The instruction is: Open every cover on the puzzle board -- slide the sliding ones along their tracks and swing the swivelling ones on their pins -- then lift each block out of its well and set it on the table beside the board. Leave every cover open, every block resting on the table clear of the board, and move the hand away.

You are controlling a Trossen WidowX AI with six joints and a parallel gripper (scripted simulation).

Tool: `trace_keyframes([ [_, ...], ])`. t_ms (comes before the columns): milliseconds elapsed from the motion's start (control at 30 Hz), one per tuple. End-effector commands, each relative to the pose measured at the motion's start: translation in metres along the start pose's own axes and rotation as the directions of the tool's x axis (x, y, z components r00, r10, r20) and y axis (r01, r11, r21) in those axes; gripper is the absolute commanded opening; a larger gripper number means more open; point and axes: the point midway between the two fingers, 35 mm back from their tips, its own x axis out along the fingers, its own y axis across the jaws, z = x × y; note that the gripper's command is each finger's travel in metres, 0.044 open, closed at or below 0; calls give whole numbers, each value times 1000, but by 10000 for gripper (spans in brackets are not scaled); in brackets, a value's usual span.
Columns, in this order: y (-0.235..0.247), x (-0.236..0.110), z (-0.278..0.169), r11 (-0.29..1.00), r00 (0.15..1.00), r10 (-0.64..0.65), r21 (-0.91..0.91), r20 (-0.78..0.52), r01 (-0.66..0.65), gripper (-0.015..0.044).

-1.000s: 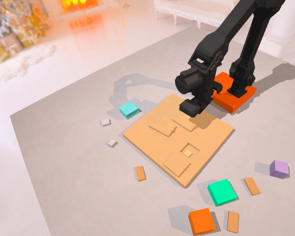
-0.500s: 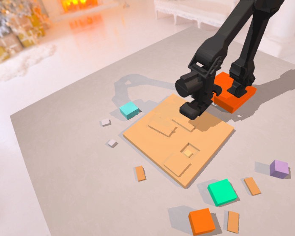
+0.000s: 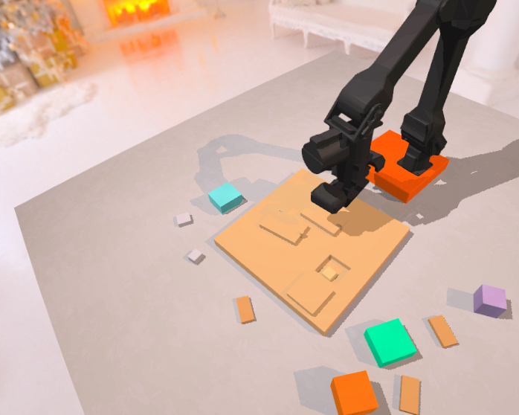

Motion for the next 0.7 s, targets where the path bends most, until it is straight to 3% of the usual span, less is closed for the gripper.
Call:
trace_keyframes([
  [0, 1, 0, 5, 1000, 1000, -1, -2, 4, 1, 0],
  [667, 3, 0, 24, 1000, 1000, -1, -2, 6, 1, 0],
])
